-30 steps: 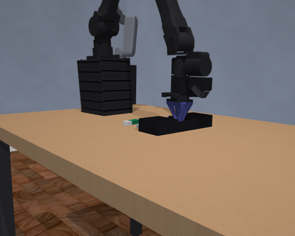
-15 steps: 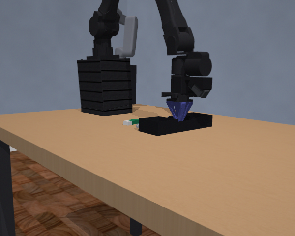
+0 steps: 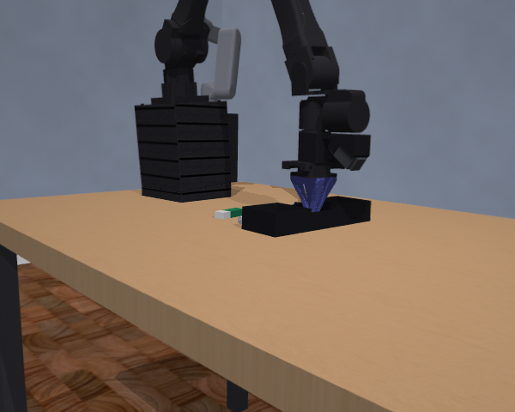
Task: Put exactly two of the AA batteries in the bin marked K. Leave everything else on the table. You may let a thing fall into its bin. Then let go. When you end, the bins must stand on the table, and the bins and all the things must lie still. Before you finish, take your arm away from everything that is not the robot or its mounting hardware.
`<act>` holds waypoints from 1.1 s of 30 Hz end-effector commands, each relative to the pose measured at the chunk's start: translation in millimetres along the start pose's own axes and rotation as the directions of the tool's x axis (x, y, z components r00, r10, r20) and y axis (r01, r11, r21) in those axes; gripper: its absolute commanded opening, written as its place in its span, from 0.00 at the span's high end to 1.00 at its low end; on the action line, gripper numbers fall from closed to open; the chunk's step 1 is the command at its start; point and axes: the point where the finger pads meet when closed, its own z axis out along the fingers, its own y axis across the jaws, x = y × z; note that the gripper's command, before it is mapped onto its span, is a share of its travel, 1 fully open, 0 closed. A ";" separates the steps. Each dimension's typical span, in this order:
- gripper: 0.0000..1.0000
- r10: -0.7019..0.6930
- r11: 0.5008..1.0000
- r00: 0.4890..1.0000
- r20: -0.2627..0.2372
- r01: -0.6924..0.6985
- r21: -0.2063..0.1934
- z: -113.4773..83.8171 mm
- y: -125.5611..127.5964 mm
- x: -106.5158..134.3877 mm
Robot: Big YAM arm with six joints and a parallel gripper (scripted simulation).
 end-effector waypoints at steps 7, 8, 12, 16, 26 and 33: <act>0.91 0.001 1.000 0.999 0.032 -0.001 0.002 -9.3 -2.2 -15.4; 0.91 0.001 1.000 0.999 0.032 -0.001 0.002 -9.3 -2.2 -15.4; 0.91 0.001 1.000 0.999 0.032 -0.001 0.002 -9.4 -2.3 -15.4; 0.91 0.003 1.000 0.999 0.039 -0.003 0.005 -14.8 -9.1 -21.9; 0.91 0.002 1.000 0.999 0.041 -0.002 0.005 -15.6 -8.6 -23.2; 0.91 0.001 1.000 1.000 0.029 -0.001 0.005 -20.9 -7.0 -12.9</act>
